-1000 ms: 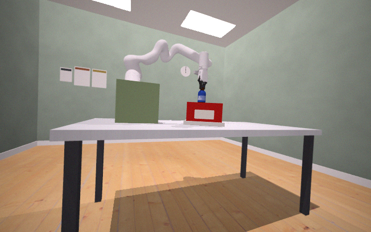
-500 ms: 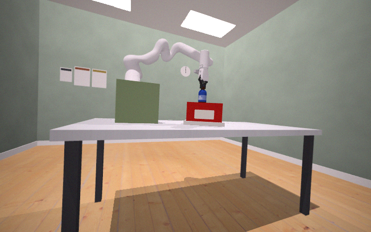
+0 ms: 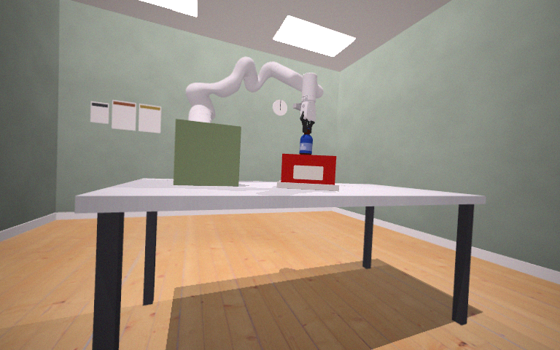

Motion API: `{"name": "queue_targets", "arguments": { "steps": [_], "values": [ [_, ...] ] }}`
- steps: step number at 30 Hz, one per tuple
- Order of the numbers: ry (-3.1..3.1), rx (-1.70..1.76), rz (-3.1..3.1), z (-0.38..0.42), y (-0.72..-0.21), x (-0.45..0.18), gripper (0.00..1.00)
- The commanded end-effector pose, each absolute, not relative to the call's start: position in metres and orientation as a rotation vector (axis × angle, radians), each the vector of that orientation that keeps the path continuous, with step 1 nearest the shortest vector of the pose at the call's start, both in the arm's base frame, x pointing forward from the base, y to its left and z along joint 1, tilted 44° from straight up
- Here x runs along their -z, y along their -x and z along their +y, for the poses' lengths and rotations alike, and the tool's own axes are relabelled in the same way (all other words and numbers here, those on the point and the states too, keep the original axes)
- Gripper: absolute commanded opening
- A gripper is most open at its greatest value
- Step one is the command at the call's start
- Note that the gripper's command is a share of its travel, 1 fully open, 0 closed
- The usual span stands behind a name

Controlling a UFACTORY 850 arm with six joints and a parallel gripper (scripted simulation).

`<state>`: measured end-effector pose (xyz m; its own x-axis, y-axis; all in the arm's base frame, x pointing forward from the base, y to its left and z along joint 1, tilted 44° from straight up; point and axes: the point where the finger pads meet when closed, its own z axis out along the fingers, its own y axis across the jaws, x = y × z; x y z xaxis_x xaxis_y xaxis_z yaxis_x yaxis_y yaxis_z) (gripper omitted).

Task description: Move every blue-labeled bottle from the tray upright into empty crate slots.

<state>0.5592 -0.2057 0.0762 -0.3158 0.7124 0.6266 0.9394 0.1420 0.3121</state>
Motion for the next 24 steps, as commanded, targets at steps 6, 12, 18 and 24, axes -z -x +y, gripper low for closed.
{"name": "queue_targets", "arguments": {
  "steps": [6,12,18,24],
  "values": [
    [1.597,0.966,-2.099,-0.218,-0.552,-0.065,0.0],
    [1.597,0.966,-2.099,-0.222,-0.549,-0.061,0.0],
    [1.597,0.966,-2.099,-0.227,-0.546,-0.055,0.0],
    [1.597,0.966,-2.099,-0.231,-0.543,-0.051,0.0]
  ]
}}
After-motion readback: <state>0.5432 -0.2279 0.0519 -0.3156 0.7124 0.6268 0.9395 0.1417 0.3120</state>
